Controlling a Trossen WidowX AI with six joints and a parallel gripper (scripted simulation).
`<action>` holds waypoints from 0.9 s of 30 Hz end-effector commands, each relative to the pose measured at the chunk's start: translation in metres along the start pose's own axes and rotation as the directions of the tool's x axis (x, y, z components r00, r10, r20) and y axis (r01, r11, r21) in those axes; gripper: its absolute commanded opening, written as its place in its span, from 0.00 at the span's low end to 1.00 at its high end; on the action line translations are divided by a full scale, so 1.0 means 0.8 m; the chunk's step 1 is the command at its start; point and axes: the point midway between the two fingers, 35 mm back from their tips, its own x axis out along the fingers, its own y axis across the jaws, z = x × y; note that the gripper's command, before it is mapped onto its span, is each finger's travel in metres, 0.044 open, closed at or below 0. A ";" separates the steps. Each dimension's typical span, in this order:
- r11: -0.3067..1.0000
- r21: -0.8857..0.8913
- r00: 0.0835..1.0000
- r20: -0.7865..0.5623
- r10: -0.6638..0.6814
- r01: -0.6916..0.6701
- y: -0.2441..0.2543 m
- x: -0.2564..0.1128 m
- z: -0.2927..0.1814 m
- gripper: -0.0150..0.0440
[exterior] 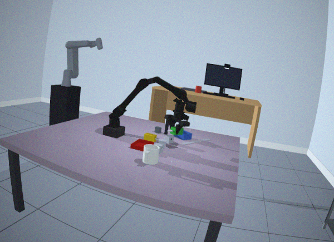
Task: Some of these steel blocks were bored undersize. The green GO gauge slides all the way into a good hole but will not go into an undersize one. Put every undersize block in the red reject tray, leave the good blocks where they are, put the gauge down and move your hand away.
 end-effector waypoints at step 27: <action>-0.548 -0.836 0.999 0.039 -0.026 0.018 0.215 0.008 0.008 0.25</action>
